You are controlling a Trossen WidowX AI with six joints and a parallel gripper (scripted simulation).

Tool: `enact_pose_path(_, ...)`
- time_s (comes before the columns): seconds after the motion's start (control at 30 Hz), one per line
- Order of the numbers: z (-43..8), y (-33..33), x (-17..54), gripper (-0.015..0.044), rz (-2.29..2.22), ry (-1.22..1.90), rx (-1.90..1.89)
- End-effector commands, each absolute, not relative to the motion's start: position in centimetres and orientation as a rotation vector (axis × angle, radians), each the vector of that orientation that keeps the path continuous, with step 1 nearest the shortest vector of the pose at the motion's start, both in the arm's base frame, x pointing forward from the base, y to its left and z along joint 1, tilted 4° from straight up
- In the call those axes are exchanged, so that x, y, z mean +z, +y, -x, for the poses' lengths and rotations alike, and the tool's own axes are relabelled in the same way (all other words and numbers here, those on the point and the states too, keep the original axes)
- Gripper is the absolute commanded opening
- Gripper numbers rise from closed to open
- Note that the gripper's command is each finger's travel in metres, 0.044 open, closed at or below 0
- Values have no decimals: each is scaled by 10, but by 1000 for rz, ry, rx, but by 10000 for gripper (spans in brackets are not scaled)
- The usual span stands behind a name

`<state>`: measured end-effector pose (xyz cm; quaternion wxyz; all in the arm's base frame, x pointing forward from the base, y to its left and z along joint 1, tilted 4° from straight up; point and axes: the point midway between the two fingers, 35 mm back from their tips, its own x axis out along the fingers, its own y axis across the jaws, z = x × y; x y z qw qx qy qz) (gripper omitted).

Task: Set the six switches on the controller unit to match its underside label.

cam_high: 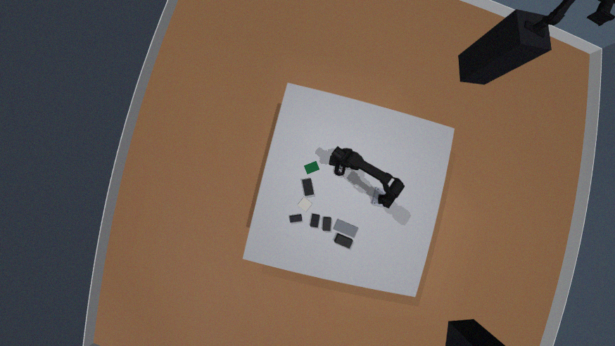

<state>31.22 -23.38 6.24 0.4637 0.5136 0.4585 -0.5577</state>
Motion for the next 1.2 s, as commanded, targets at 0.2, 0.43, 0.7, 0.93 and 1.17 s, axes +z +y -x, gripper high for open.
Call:
enact_pose_path(0.2, -311, -233, 64, 361, -1235, 1150, -1321)
enact_pose_path(0.43, -301, -233, 78, 177, -843, 1311, -790)
enact_pose_path(0.7, -289, -230, 93, 0, -285, 1305, -236)
enact_pose_path(0.93, -285, -229, 98, 0, -95, 1272, -84)
enact_pose_path(1.17, -285, -229, 98, 0, -95, 1272, -84)
